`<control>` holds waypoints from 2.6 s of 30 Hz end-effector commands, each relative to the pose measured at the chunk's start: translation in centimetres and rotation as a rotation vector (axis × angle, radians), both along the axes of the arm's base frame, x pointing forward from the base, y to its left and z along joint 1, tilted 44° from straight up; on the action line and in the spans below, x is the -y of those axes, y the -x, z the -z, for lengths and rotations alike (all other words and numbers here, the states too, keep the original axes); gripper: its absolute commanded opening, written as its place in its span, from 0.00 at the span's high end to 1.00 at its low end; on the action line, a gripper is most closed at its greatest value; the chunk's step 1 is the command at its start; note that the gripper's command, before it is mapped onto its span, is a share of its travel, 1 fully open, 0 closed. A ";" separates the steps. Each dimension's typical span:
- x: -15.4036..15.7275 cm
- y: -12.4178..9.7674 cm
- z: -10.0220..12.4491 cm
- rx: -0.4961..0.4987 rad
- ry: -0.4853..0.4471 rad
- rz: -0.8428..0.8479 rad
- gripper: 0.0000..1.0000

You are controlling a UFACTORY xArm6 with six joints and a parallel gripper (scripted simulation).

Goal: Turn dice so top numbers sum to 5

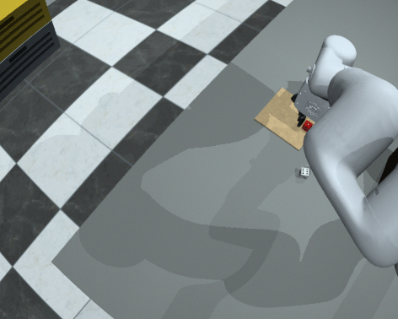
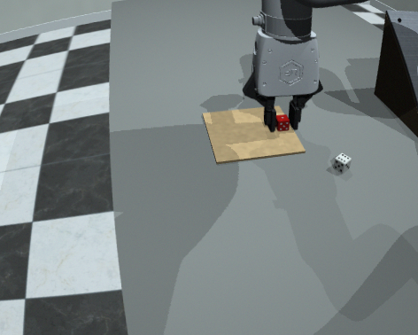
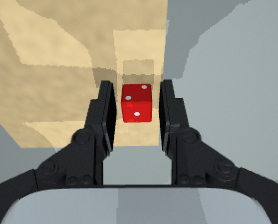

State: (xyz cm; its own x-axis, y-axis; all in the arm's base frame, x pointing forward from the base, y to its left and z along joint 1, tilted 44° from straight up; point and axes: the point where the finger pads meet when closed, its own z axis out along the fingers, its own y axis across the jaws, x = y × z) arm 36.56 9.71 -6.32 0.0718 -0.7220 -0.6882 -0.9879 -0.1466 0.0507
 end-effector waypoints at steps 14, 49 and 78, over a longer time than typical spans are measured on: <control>4.0 -0.9 -4.3 0.003 0.001 0.002 0.64; 6.1 -1.3 -6.5 0.003 0.001 0.002 0.00; 0.0 3.8 -11.6 -0.470 0.098 0.510 0.00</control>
State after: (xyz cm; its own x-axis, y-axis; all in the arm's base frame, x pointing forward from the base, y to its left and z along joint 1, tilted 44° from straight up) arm 33.83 8.62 4.26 -0.4616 -0.6824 -0.5668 -0.8767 0.2534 0.4089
